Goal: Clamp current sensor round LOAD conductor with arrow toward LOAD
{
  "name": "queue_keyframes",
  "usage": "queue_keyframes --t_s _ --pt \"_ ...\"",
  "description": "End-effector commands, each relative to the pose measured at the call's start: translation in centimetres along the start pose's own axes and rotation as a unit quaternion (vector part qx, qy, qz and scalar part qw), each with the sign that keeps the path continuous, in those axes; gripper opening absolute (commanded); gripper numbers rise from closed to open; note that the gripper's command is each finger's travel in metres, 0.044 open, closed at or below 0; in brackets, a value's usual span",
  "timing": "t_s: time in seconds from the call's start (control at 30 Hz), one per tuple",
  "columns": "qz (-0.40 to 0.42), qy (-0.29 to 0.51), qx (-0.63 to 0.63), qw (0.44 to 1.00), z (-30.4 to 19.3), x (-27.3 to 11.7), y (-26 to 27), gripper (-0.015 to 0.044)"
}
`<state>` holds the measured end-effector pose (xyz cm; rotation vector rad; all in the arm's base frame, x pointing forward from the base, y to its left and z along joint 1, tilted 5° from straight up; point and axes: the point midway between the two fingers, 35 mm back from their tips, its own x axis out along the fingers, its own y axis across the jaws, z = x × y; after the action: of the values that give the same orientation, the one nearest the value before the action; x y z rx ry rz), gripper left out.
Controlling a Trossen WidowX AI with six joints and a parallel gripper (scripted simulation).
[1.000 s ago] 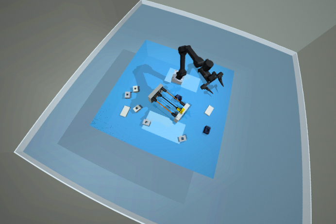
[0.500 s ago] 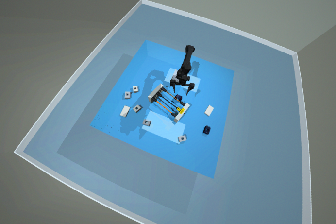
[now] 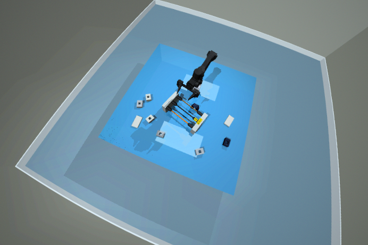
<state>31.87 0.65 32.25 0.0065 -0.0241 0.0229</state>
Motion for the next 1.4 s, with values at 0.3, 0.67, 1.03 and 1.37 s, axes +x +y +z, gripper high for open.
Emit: queue_keyframes --t_s 0.3,0.67,1.03,1.37 --pt "0.191 0.380 -0.061 0.903 -10.1 2.5 13.4 0.0440" --pt "0.254 0.518 -0.116 0.809 -13.5 -0.6 18.4 0.0440" --pt "0.254 0.518 -0.116 0.809 -13.5 -0.6 18.4 0.0440" --pt "0.254 0.518 -0.116 0.809 -13.5 -0.6 18.4 0.0440"
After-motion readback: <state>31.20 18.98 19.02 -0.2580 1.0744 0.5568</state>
